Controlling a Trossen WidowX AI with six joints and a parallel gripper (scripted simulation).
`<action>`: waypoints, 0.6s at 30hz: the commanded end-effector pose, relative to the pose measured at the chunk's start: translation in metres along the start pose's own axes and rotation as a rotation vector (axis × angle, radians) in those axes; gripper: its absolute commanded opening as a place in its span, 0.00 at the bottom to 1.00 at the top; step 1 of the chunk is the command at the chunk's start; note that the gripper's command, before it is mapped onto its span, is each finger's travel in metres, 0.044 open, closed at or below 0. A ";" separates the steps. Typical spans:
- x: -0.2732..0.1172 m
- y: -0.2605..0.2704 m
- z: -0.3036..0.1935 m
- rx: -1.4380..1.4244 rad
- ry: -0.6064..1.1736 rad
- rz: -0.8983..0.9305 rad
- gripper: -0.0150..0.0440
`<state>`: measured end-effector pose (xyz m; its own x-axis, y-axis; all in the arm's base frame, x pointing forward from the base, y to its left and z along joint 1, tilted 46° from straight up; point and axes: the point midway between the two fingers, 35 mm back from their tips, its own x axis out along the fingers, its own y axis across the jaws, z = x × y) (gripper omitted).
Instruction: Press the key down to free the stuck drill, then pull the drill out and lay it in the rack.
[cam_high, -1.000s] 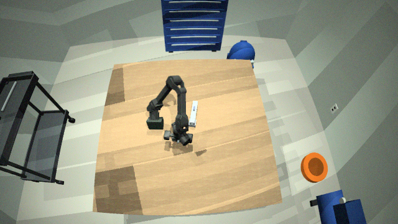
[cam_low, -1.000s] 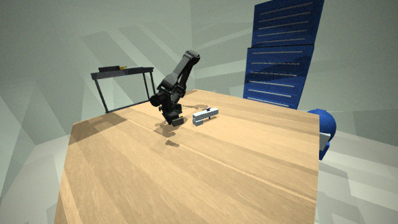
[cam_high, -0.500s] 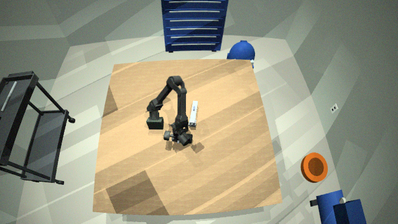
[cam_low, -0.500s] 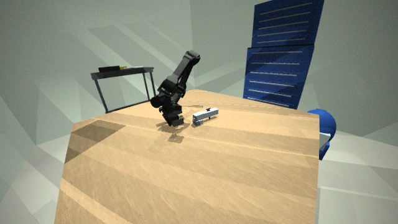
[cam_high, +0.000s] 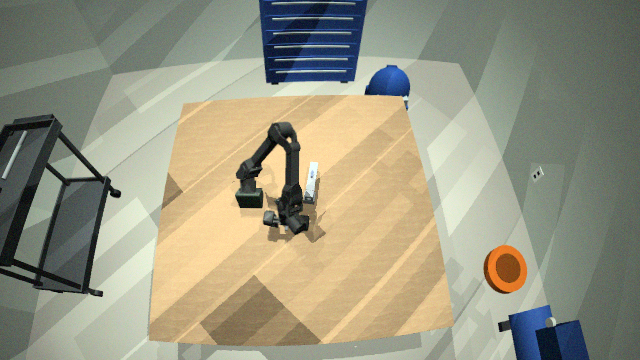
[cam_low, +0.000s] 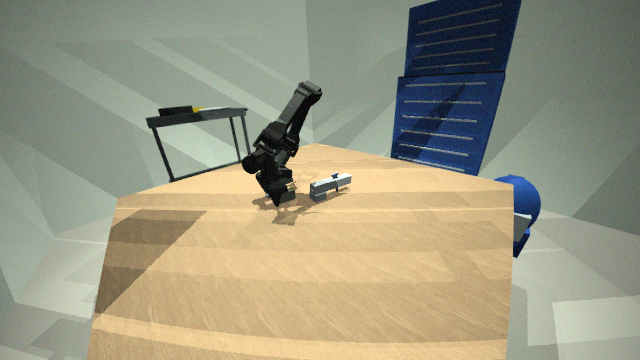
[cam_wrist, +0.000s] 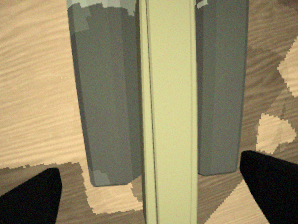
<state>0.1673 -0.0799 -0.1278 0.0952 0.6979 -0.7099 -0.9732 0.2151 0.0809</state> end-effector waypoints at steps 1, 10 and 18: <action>-0.006 0.000 0.000 -0.001 -0.001 0.002 1.00; -0.049 0.001 0.001 -0.001 -0.005 0.004 1.00; -0.080 0.000 -0.002 0.000 -0.004 0.005 1.00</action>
<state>0.1602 -0.1290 -0.0779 0.0955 0.7054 -0.7024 -0.9718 0.2188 0.0875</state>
